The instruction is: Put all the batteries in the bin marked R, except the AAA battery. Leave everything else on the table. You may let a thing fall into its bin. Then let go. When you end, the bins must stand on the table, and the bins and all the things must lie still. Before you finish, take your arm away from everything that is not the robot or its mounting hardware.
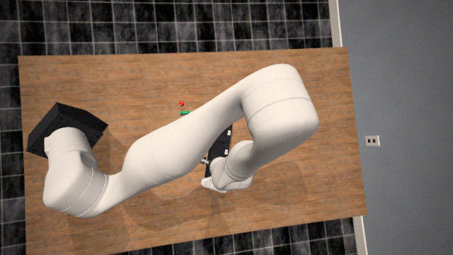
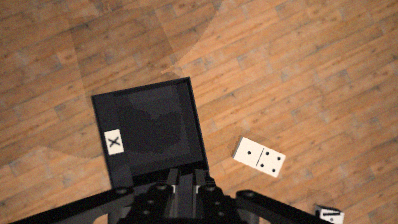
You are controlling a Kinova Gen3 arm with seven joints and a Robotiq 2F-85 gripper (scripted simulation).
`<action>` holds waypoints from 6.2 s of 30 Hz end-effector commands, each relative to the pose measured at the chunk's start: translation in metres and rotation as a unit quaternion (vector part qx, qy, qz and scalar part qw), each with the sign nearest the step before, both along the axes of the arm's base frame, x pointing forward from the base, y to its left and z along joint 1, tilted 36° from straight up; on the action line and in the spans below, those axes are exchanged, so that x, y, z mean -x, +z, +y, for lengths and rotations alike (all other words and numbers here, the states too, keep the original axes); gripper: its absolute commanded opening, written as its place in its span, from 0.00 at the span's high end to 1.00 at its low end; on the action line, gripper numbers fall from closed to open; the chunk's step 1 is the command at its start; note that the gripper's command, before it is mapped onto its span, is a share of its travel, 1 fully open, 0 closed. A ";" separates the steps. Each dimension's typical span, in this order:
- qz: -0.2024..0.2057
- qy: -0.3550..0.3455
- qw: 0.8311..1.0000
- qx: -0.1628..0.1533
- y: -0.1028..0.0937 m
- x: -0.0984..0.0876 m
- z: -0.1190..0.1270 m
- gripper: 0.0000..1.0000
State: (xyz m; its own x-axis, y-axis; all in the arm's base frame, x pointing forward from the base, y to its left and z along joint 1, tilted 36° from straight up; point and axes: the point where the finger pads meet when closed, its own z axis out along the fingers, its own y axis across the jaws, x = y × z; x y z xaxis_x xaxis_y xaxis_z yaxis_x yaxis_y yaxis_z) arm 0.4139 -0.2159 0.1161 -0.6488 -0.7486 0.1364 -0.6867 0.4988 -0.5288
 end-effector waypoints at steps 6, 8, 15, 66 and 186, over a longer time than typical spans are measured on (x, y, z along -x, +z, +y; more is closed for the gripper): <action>0.058 0.132 0.988 0.060 -0.004 0.004 -0.030 0.91; 0.075 0.161 0.981 0.073 -0.004 0.004 -0.030 0.91; 0.133 0.266 0.948 0.117 -0.004 0.004 -0.030 0.91; 0.328 0.644 0.630 0.284 -0.026 -0.006 -0.042 0.91; 0.328 0.644 0.630 0.284 -0.023 -0.031 0.034 0.91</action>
State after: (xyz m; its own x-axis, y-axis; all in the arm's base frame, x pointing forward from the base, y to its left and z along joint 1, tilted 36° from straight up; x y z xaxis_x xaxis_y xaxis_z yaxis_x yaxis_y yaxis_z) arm 0.4365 -0.1965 0.0945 0.7726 -0.3277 0.5437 -0.5142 -0.8253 0.2332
